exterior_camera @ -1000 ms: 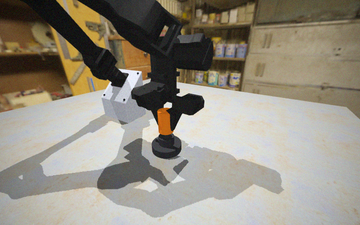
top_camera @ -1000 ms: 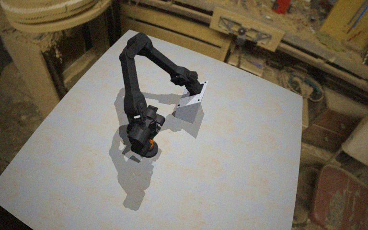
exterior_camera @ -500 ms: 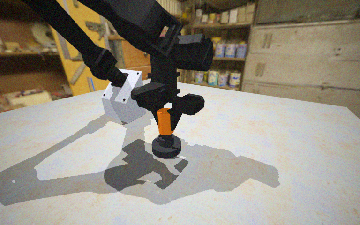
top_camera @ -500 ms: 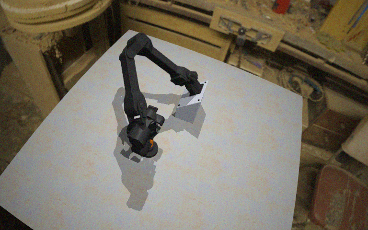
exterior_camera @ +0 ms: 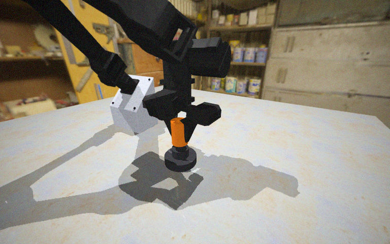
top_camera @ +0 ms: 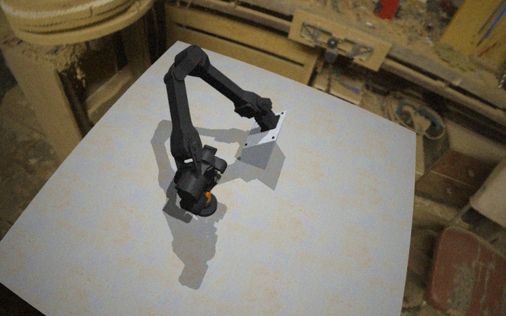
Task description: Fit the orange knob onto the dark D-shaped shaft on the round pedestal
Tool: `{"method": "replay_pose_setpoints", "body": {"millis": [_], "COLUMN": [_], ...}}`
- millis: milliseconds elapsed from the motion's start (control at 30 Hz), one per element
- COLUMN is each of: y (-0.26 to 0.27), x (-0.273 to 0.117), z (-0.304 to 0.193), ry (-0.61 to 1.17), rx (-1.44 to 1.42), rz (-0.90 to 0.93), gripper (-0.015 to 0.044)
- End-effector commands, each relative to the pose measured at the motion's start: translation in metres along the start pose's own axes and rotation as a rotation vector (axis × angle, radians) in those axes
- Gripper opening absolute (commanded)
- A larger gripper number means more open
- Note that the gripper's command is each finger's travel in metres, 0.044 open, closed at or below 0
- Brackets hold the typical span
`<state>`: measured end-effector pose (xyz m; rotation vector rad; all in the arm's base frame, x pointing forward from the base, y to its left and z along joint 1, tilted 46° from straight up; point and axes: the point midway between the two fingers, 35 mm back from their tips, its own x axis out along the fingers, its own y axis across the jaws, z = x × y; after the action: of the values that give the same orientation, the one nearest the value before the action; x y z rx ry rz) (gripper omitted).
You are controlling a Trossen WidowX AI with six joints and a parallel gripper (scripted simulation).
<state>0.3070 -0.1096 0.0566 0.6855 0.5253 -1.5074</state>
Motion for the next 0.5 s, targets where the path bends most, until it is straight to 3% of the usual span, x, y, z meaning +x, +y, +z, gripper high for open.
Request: {"method": "replay_pose_setpoints", "body": {"millis": [0,467], "y": [0.0003,-0.0011], "x": [0.0002,0.0012], "z": [0.0003,-0.0011], "ry": [-0.004,-0.004], "rx": [-0.029,-0.03], "rz": [0.002,0.002], "gripper": [0.0,0.0]}}
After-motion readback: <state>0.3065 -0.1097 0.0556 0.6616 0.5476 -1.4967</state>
